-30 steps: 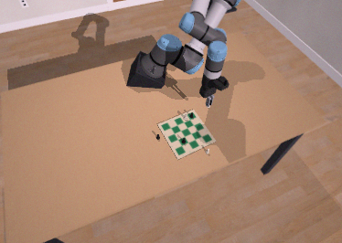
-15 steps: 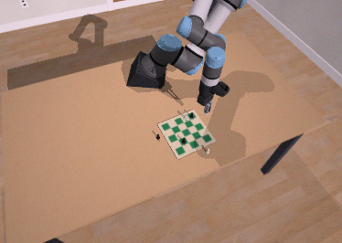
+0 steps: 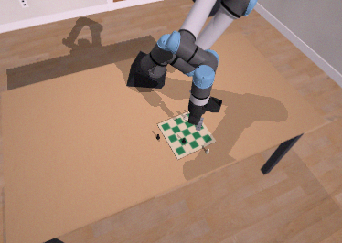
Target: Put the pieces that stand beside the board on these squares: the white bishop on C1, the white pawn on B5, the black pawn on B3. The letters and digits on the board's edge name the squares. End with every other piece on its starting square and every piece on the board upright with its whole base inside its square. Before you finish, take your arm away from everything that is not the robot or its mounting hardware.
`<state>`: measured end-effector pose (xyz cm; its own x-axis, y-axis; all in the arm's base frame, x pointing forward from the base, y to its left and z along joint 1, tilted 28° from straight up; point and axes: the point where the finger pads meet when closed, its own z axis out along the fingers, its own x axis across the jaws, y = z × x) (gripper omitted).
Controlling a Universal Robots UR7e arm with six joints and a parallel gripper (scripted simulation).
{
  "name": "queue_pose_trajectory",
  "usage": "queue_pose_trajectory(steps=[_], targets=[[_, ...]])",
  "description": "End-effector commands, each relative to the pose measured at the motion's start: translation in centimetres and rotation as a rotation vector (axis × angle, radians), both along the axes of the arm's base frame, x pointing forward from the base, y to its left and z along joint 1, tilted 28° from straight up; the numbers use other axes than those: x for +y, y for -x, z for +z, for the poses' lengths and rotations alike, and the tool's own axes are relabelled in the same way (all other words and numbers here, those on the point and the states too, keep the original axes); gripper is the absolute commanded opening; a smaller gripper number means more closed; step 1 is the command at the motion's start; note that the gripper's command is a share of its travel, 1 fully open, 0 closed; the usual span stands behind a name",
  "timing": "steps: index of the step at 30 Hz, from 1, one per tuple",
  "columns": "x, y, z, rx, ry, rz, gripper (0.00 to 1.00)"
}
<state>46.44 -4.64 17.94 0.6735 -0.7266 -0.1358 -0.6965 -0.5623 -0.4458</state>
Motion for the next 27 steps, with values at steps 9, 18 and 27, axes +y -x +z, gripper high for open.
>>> queue_pose_trajectory(steps=[9, 18, 27], targets=[[-1.5, -1.5, -0.7, -0.026, 0.009, 0.072, 0.00], [-1.4, -1.5, -0.8, -0.026, 0.009, 0.072, 0.00], [-0.8, -1.9, -2.2, -0.026, 0.009, 0.072, 0.00]])
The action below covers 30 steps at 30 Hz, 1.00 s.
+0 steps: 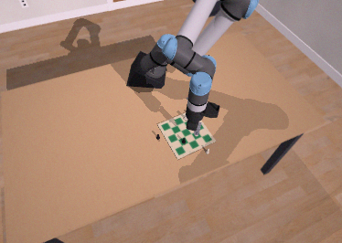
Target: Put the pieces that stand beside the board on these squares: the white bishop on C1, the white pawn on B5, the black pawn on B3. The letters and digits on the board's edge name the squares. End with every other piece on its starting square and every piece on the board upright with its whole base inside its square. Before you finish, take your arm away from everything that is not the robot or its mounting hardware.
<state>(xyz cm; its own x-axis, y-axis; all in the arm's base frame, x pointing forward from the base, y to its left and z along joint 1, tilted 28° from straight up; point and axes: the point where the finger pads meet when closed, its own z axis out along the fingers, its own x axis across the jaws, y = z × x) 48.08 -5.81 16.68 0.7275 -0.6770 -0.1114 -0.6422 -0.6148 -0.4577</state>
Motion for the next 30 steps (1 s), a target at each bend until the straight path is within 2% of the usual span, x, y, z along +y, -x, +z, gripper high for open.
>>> queue_pose_trajectory(steps=[1, 10, 12, 18, 23, 30], targets=[[0.6, -0.4, -1.2, 0.000, 0.000, 0.000, 0.00], [2.3, -1.4, -5.0, 0.000, 0.000, 0.000, 0.00], [2.3, -1.4, -5.0, 0.000, 0.000, 0.000, 0.00], [3.2, -1.9, -7.0, 0.000, 0.000, 0.000, 0.00], [3.5, -2.1, -7.8, 0.000, 0.000, 0.000, 0.00], [3.6, -2.2, -7.9, 0.000, 0.000, 0.000, 0.00]])
